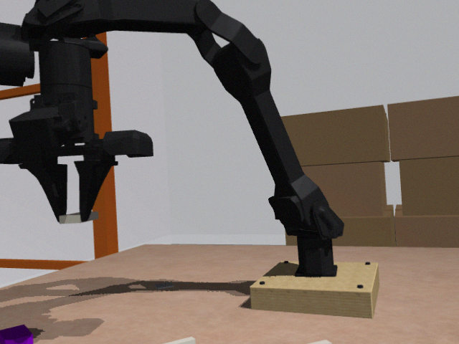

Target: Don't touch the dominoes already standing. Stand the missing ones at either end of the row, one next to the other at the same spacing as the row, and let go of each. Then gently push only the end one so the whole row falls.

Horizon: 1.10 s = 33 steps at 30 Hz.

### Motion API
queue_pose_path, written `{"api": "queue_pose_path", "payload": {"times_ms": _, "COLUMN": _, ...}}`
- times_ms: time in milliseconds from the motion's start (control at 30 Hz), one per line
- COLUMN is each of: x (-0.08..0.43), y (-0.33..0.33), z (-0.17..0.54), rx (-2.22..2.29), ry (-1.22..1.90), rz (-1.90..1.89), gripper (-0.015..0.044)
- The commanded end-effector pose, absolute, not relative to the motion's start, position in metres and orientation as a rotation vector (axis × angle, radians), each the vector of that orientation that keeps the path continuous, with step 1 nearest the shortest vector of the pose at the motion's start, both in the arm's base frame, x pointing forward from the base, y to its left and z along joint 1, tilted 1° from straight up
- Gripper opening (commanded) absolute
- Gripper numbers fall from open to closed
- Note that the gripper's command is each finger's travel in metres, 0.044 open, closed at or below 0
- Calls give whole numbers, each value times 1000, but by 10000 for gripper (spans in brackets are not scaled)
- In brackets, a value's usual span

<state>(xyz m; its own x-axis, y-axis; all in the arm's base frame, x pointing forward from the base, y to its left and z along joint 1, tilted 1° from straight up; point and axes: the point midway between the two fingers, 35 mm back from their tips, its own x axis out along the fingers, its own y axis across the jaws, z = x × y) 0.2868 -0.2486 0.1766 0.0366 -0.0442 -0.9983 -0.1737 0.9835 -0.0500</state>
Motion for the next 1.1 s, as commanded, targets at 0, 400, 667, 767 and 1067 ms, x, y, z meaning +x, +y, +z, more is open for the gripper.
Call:
{"api": "queue_pose_path", "payload": {"times_ms": 0, "x": 281, "y": -264, "z": 175, "rx": -128, "ry": 1538, "rz": 67, "gripper": 107}}
{"api": "queue_pose_path", "payload": {"times_ms": 400, "x": 304, "y": -286, "z": 149, "rx": -47, "ry": 1354, "rz": -42, "gripper": 107}}
{"api": "queue_pose_path", "payload": {"times_ms": 667, "x": 322, "y": -308, "z": 138, "rx": 16, "ry": 1169, "rz": -125, "gripper": 107}}
{"api": "queue_pose_path", "payload": {"times_ms": 767, "x": 327, "y": -316, "z": 134, "rx": 36, "ry": 1102, "rz": -147, "gripper": 107}}
{"api": "queue_pose_path", "payload": {"times_ms": 1067, "x": 340, "y": -335, "z": 125, "rx": 84, "ry": 905, "rz": -190, "gripper": 107}}
